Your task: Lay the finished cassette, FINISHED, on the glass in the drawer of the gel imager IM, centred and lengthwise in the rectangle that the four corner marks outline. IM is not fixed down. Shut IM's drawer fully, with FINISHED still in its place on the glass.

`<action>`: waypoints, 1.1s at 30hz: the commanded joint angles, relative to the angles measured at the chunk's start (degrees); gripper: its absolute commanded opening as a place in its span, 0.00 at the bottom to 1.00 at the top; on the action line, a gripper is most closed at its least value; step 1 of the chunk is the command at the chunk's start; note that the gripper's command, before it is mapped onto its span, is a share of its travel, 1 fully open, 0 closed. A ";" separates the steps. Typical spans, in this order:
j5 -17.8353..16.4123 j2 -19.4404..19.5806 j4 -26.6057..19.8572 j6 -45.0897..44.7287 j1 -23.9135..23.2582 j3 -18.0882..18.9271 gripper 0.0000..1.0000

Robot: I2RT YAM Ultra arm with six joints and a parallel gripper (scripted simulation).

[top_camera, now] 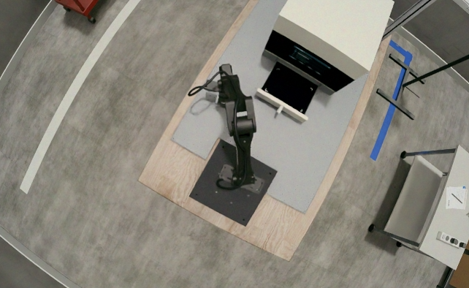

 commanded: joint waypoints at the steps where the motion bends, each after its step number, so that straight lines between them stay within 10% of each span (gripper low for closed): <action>1: -0.47 -1.43 0.17 -0.44 -0.90 -1.12 1.00; 33: -0.17 -1.13 0.20 -0.31 -0.57 -0.35 1.00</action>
